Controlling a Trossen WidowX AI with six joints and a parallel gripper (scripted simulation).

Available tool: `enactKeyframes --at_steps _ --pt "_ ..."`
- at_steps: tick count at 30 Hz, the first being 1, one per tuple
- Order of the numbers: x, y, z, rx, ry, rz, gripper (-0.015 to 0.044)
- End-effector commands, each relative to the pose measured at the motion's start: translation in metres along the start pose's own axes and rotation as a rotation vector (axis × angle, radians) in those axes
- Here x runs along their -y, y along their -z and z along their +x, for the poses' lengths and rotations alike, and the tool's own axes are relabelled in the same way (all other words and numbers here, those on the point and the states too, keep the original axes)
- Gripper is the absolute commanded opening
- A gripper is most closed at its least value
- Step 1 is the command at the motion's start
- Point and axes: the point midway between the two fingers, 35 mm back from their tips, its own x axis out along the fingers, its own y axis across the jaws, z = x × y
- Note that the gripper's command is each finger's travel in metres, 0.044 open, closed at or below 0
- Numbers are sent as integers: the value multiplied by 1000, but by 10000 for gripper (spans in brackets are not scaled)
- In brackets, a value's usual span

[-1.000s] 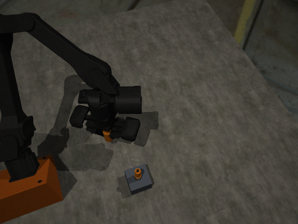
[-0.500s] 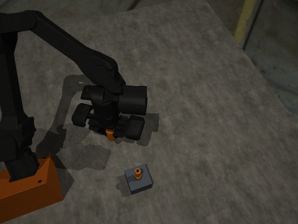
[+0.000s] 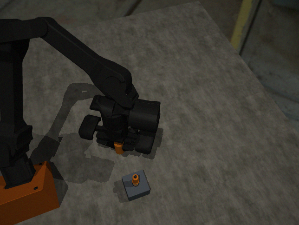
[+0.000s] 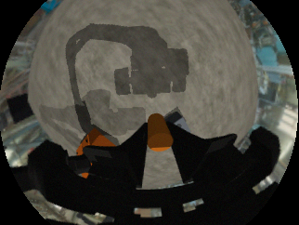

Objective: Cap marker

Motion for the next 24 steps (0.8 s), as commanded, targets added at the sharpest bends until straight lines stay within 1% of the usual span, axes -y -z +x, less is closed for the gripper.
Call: enactKeyframes --at_steps 1,24 --pt "10 8 -4 -2 0 -2 0" --pt "61 58 -27 -2 -7 -8 0"
